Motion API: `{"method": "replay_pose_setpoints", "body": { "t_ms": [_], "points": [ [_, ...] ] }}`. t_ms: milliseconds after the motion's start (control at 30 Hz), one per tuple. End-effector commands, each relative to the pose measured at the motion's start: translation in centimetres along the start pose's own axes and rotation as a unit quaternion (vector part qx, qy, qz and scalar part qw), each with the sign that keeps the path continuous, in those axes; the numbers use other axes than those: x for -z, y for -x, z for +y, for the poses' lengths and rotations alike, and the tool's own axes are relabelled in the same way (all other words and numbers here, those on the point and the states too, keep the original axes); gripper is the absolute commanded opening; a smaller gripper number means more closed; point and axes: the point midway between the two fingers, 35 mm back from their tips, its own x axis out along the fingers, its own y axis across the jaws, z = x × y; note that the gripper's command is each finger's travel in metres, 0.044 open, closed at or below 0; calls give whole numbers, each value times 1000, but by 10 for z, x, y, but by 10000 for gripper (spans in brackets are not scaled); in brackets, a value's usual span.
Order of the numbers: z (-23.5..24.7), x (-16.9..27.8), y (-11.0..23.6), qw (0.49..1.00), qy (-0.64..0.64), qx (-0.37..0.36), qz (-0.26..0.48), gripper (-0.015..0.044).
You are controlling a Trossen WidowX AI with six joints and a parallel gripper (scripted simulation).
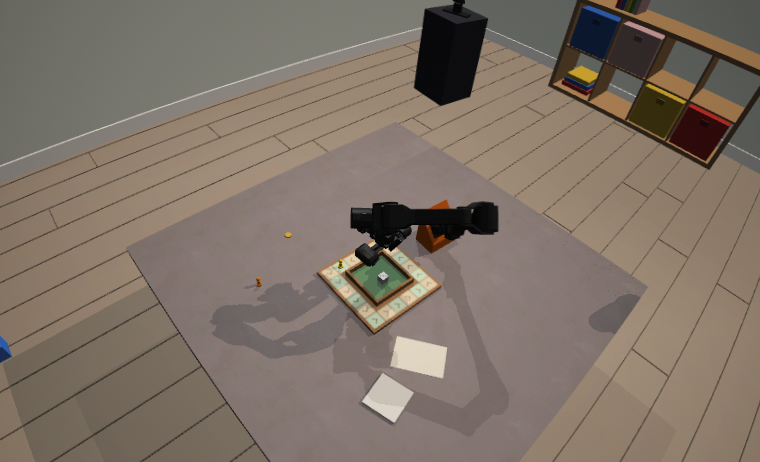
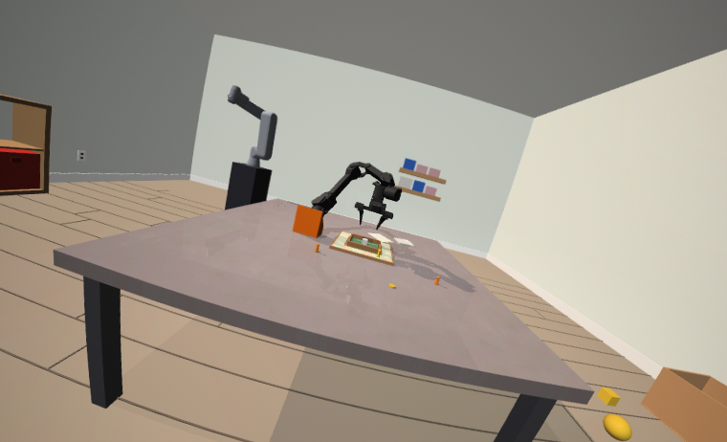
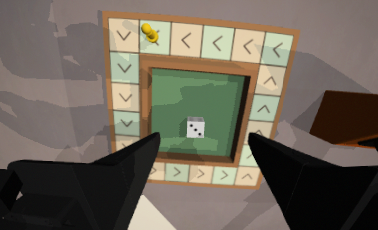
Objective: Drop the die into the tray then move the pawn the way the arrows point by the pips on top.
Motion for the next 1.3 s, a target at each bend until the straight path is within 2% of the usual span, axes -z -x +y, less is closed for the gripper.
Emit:
{"method": "replay_pose_setpoints", "body": {
  "t_ms": [0, 133, 267, 367, 933, 1267],
  "points": [
    [17, -25, -3, 993, 114, -6, 6, 309],
    [39, -61, -12, 957, 289, -20, 14, 204],
    [59, -98, -24, 892, 449, -37, 16, 200],
    [66, -112, -30, 862, 506, -43, 16, 200],
    [64, -112, -31, 859, 510, -44, 16, 200],
    [65, -110, -48, 859, 510, -44, 16, 200]
  ]
}}
